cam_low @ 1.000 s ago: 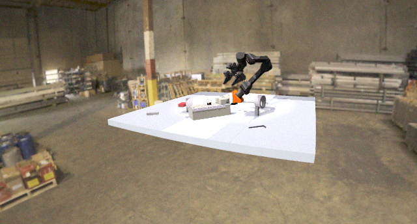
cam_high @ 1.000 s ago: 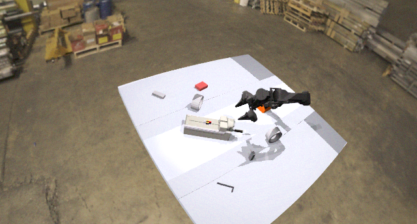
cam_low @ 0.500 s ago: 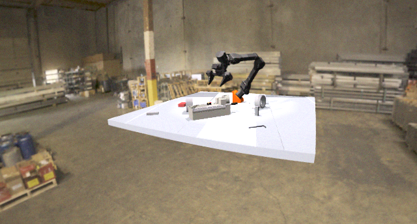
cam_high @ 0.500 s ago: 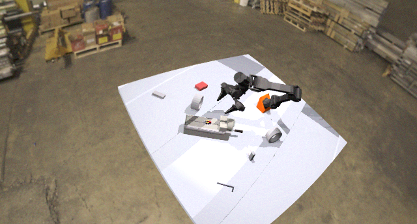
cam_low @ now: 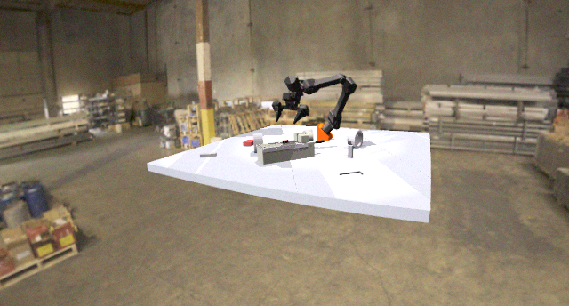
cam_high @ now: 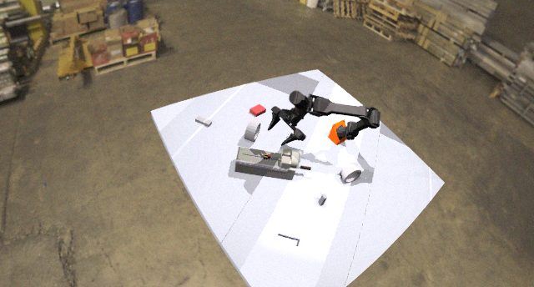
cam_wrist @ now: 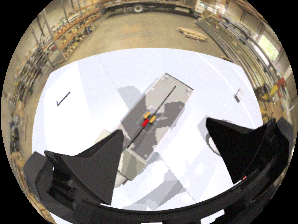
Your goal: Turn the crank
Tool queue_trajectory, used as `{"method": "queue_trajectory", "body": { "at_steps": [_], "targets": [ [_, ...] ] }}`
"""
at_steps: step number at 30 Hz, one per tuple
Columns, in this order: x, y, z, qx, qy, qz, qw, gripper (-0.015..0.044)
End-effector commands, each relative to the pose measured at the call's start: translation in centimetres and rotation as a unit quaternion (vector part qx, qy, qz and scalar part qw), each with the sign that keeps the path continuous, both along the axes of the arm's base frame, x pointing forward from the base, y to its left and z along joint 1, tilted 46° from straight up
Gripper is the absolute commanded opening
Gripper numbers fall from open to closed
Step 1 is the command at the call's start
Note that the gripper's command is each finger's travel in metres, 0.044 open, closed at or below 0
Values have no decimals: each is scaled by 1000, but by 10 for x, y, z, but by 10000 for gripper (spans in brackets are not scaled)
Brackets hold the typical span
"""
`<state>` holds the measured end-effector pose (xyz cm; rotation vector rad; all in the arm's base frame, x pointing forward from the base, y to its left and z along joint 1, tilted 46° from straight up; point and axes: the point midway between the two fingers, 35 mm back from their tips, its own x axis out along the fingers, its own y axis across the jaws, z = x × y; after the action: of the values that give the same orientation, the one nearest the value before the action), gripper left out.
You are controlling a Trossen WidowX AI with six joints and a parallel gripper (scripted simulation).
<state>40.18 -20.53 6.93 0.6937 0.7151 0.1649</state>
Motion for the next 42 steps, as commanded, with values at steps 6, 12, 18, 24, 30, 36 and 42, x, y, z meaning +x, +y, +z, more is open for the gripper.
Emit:
{"method": "queue_trajectory", "body": {
  "at_steps": [6, 12, 18, 24, 30, 36, 42],
  "targets": [
    [0, 13, -13, 3, 4, 1, 1000, 440],
    [0, 13, -13, 3, 4, 1, 1000, 440],
    [0, 13, -13, 3, 4, 1, 1000, 440],
    [-2, -4, 3, 3, 4, 2, 1000, 440],
    [-6, -17, 19, 4, 5, 1, 1000, 440],
    [-8, 8, 43, 28, 70, -49, 996, 440],
    [-17, 36, 69, 49, 132, -113, 984, 440]
  ]
}}
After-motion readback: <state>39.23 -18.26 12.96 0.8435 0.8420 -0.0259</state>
